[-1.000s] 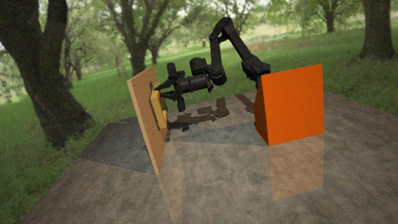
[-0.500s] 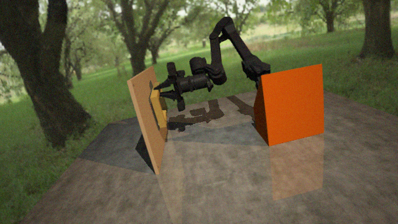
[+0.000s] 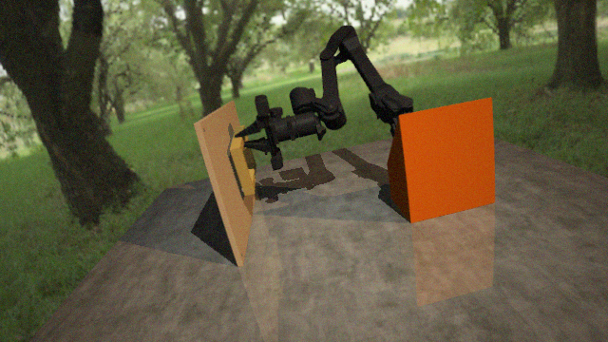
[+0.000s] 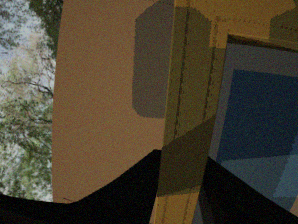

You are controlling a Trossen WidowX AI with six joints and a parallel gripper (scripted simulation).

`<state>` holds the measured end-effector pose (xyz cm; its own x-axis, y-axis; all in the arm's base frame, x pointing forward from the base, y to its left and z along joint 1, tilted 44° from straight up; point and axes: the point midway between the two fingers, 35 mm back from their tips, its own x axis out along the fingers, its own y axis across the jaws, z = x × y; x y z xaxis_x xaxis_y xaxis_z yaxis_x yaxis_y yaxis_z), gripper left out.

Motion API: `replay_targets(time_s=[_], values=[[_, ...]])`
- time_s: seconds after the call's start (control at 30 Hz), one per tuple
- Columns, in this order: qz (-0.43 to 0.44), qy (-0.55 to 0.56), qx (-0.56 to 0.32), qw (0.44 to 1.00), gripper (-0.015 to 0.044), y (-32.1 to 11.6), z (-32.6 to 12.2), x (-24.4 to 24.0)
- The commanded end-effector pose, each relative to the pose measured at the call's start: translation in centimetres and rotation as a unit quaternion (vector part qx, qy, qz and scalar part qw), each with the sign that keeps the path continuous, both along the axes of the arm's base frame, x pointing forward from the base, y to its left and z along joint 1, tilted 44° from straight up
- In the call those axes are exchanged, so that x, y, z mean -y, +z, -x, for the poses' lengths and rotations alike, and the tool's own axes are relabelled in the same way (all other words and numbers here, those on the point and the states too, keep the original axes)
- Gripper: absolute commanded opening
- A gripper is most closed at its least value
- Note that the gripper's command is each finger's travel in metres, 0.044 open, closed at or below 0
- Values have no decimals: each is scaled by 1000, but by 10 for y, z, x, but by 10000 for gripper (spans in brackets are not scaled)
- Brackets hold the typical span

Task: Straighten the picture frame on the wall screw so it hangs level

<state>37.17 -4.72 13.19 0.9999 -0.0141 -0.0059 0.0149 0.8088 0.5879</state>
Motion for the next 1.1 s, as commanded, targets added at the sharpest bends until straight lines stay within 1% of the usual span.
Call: replay_targets(time_s=[0.0,1.07], values=[[2,6,3,1000,0,2,0,-3],[3,6,3,1000,0,7,0,1]])
